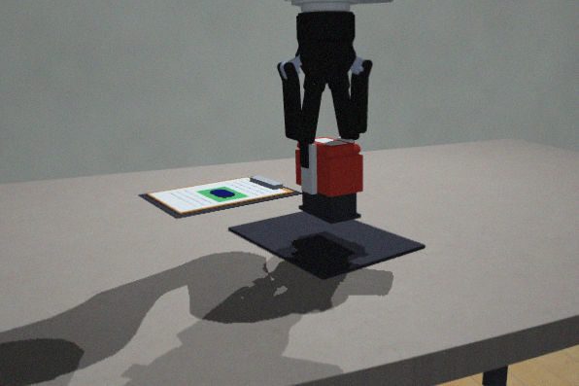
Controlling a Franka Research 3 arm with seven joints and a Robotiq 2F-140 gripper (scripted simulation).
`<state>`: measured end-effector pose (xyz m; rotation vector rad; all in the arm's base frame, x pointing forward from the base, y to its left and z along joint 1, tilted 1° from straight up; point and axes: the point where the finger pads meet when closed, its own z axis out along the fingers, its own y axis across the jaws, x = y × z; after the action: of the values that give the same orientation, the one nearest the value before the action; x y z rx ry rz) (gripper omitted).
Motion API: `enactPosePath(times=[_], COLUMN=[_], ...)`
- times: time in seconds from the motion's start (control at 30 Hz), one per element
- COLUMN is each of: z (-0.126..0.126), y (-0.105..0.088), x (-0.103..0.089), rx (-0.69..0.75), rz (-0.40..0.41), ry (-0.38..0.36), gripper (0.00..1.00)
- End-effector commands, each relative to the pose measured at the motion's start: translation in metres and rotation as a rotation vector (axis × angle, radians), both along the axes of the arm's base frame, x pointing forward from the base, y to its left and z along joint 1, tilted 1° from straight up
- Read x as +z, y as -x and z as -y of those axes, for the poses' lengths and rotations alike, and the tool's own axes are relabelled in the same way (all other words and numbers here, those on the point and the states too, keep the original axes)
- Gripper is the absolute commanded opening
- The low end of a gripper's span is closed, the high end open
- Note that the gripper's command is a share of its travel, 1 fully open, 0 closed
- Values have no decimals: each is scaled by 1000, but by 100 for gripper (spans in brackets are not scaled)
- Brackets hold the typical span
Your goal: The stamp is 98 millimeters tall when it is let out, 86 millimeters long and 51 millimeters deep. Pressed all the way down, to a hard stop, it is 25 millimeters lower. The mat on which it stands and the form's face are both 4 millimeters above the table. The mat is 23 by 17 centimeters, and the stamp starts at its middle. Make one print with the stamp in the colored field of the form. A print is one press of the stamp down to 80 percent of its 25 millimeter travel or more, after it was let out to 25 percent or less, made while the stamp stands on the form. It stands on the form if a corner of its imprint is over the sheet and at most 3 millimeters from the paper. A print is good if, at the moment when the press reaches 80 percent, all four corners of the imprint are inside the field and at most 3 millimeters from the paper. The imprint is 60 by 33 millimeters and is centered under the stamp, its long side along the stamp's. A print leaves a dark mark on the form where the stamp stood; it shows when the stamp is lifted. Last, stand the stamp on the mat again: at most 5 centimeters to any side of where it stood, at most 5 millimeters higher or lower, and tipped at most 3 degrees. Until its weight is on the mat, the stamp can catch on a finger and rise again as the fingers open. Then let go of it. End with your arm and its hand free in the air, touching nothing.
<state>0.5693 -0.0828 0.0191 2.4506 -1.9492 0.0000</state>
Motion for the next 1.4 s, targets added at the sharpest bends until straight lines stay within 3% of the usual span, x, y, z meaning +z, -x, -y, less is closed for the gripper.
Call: enactPosePath(times=[0.0, 0.67, 1.13, 1.37], z=[-12, -16, -16, -16], y=[4, 6, 5, 5], x=[3, 0, -29, -34], rx=[35, 35, 35, 35], rz=[-1, -1, -1, -1], ry=[-1, -1, -1, -1], gripper=[21, 21, 21, 21])
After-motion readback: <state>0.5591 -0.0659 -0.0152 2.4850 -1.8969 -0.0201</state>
